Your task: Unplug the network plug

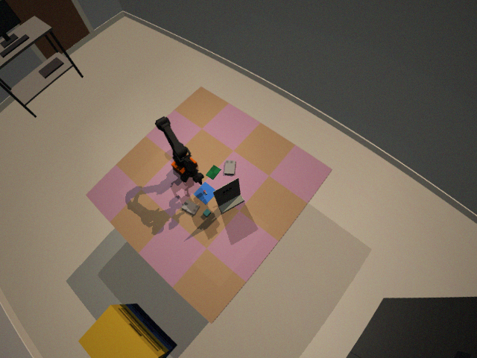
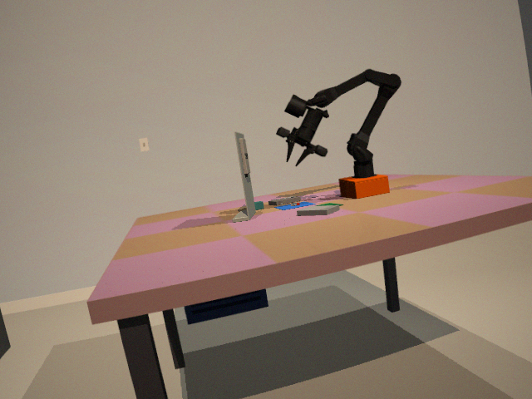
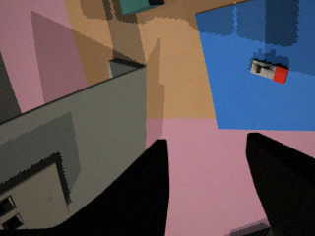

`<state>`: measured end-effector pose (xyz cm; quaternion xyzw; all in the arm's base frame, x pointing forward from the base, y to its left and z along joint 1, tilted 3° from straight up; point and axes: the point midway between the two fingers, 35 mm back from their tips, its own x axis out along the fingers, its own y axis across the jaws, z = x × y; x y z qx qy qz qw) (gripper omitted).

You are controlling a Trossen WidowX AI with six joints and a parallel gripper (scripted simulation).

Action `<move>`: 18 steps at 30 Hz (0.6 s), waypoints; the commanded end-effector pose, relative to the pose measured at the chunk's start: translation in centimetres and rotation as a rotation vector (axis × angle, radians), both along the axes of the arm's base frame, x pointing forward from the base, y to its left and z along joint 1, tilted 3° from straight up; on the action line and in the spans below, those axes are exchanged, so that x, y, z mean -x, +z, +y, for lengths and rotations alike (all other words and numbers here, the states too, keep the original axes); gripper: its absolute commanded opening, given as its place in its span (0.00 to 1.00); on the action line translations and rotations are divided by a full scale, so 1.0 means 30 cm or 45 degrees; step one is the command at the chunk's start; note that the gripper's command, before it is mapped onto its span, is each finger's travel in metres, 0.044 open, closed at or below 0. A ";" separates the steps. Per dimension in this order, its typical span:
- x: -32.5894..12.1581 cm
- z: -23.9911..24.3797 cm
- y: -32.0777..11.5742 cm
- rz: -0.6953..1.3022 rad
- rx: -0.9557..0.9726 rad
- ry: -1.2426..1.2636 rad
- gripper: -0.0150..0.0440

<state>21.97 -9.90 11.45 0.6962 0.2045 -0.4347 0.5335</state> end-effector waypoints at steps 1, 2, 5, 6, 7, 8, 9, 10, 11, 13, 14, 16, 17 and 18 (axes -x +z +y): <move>-0.007 -0.004 0.055 -0.013 0.003 0.007 0.52; -0.007 -0.004 0.065 -0.013 0.003 0.008 0.52; -0.007 -0.006 0.097 -0.014 0.003 0.008 0.52; -0.006 -0.006 0.107 -0.014 0.003 0.008 0.52; -0.006 -0.006 0.118 -0.015 0.003 0.009 0.52; -0.005 -0.007 0.128 -0.015 0.003 0.009 0.52; -0.004 -0.007 0.139 -0.015 0.003 0.009 0.52; -0.003 -0.007 0.149 -0.016 0.003 0.009 0.52; -0.002 -0.007 0.160 -0.016 0.004 0.009 0.52; 0.000 -0.007 0.180 -0.017 0.004 0.010 0.52; 0.001 -0.007 0.191 -0.017 0.004 0.010 0.52; 0.004 -0.006 0.211 -0.018 0.004 0.010 0.52; 0.006 -0.006 0.222 -0.018 0.004 0.011 0.52; 0.008 -0.006 0.232 -0.018 0.004 0.011 0.52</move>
